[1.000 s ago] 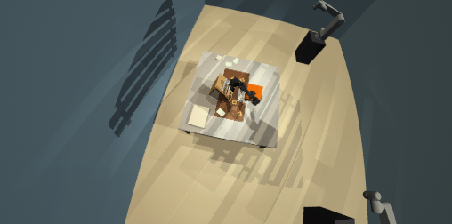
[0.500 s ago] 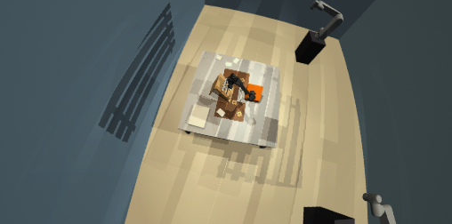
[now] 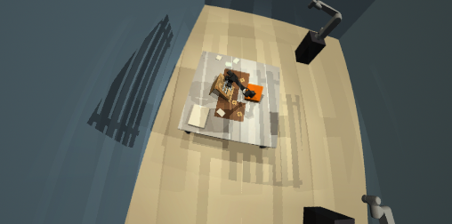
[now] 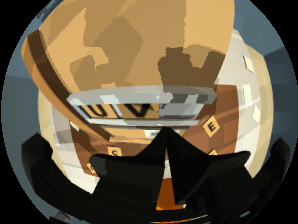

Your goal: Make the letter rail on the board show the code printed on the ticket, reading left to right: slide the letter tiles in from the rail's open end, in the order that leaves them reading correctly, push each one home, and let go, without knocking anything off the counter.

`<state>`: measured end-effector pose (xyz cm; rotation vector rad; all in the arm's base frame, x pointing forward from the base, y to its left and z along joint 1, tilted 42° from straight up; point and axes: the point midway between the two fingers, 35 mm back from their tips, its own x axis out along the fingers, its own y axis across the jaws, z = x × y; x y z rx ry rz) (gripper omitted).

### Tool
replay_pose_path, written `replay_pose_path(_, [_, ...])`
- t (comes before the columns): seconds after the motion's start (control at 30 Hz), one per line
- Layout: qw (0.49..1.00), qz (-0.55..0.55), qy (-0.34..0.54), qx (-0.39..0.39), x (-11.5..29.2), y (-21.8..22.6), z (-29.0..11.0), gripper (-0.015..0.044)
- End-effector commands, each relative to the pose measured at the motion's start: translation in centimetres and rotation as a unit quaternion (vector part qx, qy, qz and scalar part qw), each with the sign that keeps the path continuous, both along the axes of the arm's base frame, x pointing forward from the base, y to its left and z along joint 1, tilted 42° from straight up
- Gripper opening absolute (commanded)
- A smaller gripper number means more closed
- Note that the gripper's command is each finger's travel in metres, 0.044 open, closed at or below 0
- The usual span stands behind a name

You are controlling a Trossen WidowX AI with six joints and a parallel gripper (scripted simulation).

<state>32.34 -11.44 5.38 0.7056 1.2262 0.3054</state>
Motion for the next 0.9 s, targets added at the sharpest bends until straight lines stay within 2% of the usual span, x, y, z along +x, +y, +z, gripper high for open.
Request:
replay_pose_path(0.0, [0.999, 0.039, 0.022, 0.012, 0.15, -0.26, 0.12, 0.0])
replay_pose_path(0.87, [0.999, 0.039, 0.022, 0.012, 0.9, 0.08, -0.39, 0.0])
